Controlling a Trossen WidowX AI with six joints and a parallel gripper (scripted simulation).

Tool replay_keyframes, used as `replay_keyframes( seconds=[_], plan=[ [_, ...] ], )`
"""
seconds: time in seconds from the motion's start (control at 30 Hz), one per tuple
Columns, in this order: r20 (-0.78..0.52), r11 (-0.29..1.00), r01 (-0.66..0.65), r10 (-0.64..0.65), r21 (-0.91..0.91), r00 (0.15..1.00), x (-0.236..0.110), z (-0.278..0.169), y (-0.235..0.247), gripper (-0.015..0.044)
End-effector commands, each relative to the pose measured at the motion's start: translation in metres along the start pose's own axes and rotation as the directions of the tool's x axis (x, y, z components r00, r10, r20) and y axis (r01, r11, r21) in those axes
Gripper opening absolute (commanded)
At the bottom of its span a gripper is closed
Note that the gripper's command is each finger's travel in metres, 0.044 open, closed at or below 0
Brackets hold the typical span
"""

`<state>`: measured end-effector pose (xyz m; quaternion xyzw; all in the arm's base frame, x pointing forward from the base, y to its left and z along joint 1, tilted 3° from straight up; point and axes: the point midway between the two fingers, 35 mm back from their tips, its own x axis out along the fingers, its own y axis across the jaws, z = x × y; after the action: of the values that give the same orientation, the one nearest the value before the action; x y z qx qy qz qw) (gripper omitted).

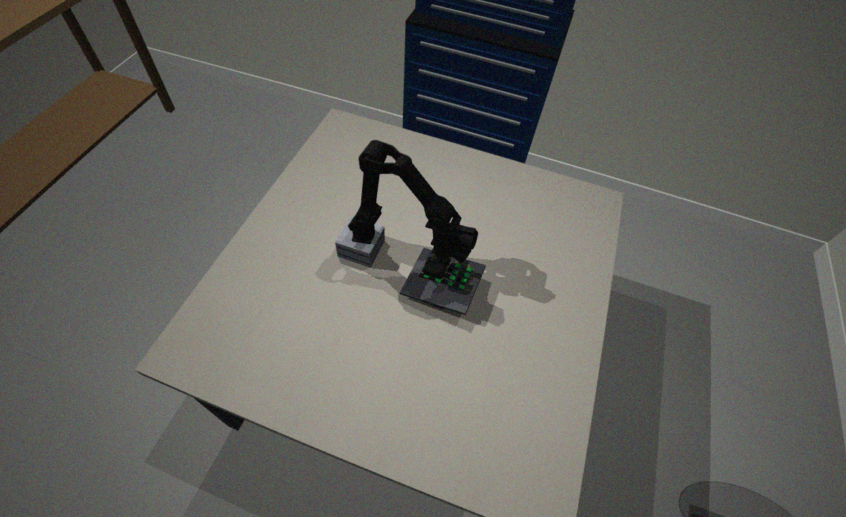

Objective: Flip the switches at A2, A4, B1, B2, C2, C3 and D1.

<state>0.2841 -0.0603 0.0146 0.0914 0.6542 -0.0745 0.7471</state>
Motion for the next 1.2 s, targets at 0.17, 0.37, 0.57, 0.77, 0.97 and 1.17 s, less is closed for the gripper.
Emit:
replay_keyframes(
  seconds=[0.17, 0.37, 0.57, 0.77, 0.97, 1.17],
  plan=[
    [0.001, 1.000, -0.002, 0.002, 0.002, 1.000, 0.002, 0.000, 0.000, 0.0000],
    [0.001, 1.000, -0.002, 0.002, 0.002, 1.000, 0.002, 0.000, 0.000, 0.0000],
    [0.001, 1.000, -0.002, 0.002, 0.002, 1.000, 0.003, 0.000, 0.000, 0.0000],
    [0.001, 1.000, -0.002, 0.002, 0.002, 1.000, 0.004, 0.000, 0.000, 0.0000],
    [0.004, 1.000, 0.000, 0.000, 0.000, 1.000, -0.007, 0.001, 0.000, 0.0000],
    [0.026, 1.000, -0.002, 0.002, 0.002, 1.000, -0.061, -0.002, 0.000, 0.0000]
  ],
)
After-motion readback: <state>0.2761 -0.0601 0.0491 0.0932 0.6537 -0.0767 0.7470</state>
